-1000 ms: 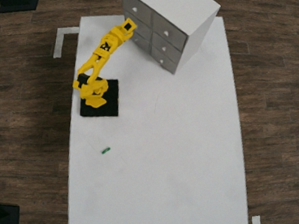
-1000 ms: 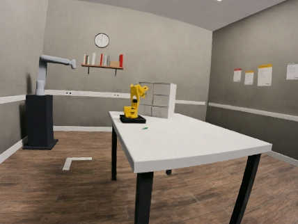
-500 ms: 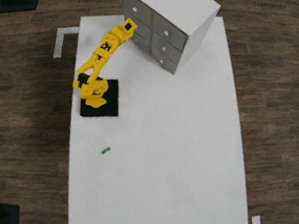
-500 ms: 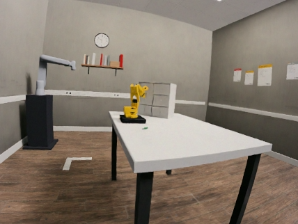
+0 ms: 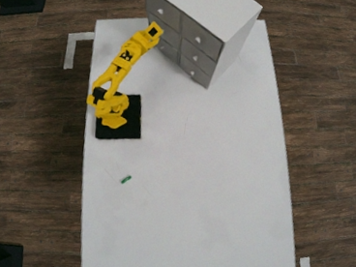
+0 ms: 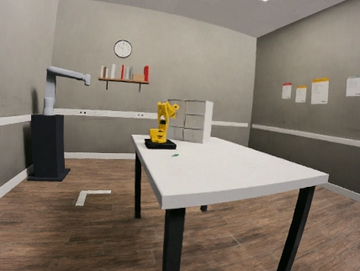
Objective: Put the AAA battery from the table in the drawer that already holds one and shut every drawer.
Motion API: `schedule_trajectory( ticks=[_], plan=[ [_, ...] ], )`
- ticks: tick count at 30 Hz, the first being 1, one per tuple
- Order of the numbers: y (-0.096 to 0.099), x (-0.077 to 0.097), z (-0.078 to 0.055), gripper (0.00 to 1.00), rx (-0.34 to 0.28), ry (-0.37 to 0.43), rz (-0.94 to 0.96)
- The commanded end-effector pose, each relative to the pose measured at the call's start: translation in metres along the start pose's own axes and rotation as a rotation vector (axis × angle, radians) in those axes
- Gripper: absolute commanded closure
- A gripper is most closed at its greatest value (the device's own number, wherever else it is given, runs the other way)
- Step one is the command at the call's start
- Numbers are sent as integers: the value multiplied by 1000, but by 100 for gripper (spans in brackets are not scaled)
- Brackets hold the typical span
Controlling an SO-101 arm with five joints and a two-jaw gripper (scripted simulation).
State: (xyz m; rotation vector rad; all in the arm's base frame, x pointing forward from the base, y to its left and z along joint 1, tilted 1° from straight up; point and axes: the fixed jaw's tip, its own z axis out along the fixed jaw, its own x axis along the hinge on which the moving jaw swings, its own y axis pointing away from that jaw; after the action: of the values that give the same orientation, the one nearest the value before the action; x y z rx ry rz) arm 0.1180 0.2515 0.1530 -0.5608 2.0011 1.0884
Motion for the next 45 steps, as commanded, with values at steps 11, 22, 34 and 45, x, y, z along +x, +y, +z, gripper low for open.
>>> schedule_trajectory(
  ticks=[11,22,34,45],
  plan=[
    [-7,5,2,79,22,18,12],
    [-7,6,2,79,22,18,12],
    [-7,7,2,79,22,18,12],
    [-9,5,14,79,28,14,14]
  ],
)
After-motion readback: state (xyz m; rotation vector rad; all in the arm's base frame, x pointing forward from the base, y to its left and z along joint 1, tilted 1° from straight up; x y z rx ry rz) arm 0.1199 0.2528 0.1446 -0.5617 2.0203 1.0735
